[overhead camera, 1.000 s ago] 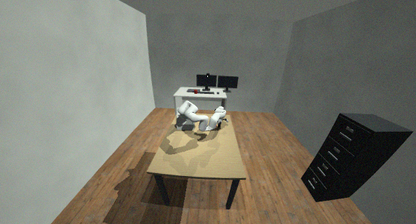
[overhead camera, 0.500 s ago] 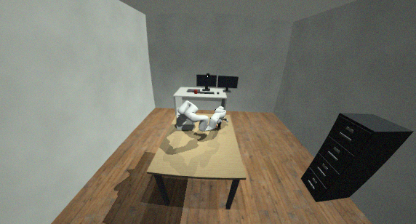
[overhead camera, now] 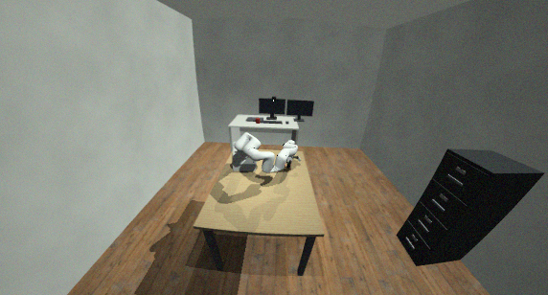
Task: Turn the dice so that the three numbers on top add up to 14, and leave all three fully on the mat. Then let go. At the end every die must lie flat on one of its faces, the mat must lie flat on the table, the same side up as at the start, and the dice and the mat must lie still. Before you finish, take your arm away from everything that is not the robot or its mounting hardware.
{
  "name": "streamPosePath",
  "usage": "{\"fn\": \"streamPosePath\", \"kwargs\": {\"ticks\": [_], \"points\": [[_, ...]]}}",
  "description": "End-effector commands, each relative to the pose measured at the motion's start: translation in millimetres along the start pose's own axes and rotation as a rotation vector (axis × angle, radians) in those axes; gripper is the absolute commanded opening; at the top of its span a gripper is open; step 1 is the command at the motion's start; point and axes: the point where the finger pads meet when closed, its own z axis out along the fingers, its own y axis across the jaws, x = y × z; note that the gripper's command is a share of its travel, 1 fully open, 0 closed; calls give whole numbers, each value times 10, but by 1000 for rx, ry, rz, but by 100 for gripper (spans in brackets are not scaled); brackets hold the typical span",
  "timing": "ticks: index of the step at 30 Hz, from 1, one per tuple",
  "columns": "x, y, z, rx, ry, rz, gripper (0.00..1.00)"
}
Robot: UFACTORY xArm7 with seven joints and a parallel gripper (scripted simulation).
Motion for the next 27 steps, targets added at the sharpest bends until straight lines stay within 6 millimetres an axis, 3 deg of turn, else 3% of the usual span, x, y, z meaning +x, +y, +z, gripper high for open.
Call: {"fn": "streamPosePath", "kwargs": {"ticks": [1,7,11,18,27], "points": [[12,-8,-23,2,4,0,21],[12,-8,-23,2,4,0,29],[12,-8,-23,2,4,0,29],[12,-8,-23,2,4,0,42],[12,-8,-23,2,4,0,42]]}}
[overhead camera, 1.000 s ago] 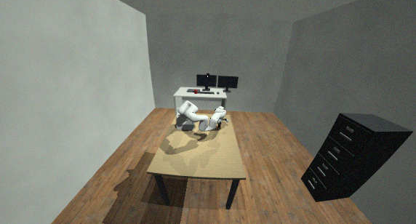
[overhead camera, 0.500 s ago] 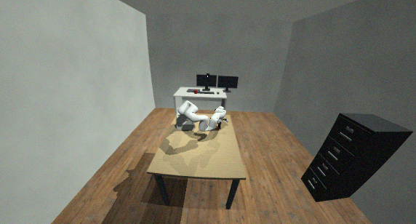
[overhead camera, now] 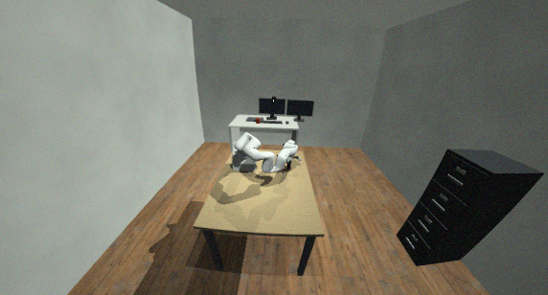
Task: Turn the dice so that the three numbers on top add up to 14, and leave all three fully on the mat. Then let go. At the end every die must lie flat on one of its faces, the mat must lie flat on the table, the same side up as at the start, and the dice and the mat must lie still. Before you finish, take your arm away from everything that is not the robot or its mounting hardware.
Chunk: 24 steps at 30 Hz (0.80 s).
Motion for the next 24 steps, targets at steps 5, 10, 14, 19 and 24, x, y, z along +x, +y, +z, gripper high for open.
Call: {"fn": "streamPosePath", "kwargs": {"ticks": [5,10,14,19,24], "points": [[12,-8,-41,2,4,0,42],[12,-8,-171,2,4,0,42],[11,-7,-363,2,4,0,42],[10,-7,-530,2,4,0,42],[9,-6,-776,2,4,0,42]]}}
